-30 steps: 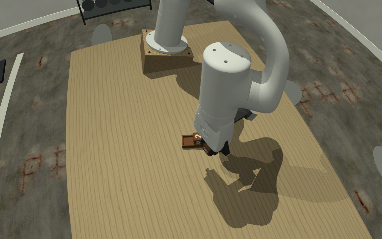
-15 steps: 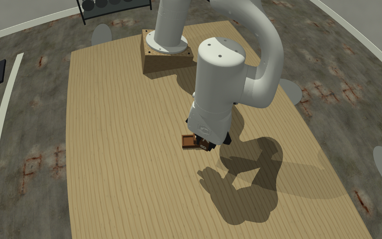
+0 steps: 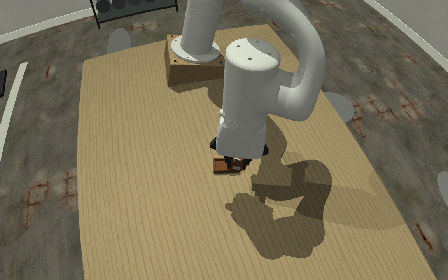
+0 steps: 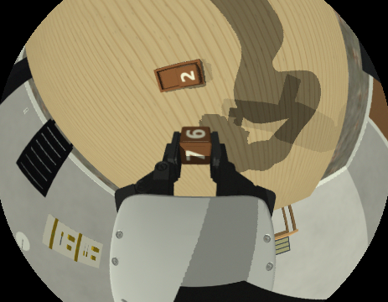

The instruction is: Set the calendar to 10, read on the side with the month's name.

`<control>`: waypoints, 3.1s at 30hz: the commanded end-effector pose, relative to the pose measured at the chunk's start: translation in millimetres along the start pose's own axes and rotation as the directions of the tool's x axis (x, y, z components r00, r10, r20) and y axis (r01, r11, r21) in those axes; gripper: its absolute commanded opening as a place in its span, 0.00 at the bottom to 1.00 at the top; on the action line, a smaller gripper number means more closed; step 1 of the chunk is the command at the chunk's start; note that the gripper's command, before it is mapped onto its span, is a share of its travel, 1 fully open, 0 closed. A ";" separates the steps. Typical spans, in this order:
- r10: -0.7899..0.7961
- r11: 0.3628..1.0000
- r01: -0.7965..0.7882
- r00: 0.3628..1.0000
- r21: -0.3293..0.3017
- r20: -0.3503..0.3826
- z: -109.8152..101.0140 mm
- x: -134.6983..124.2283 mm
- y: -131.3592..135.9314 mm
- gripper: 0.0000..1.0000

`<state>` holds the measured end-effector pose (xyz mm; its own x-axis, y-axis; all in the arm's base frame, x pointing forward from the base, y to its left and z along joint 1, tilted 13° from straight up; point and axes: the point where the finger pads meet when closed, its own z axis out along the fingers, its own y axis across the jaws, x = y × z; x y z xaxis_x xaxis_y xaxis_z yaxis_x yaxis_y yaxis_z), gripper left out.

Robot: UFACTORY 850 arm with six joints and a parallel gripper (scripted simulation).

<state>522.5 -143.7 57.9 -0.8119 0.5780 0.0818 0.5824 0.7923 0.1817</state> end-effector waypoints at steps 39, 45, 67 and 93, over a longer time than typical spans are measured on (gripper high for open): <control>-0.944 0.328 0.945 0.328 -0.001 0.029 -4.5 34.8 -33.0 0.27; -0.983 0.179 0.984 0.179 0.004 0.028 -4.9 39.6 -37.1 0.27; -0.984 -0.175 0.984 -0.176 0.013 0.023 -5.8 50.9 -46.3 0.27; -0.984 -0.176 0.984 -0.176 0.013 0.025 16.8 51.1 -46.1 0.27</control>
<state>453.5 -148.6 44.6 -0.4295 -0.8768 -0.2160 -0.9011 0.4319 0.0384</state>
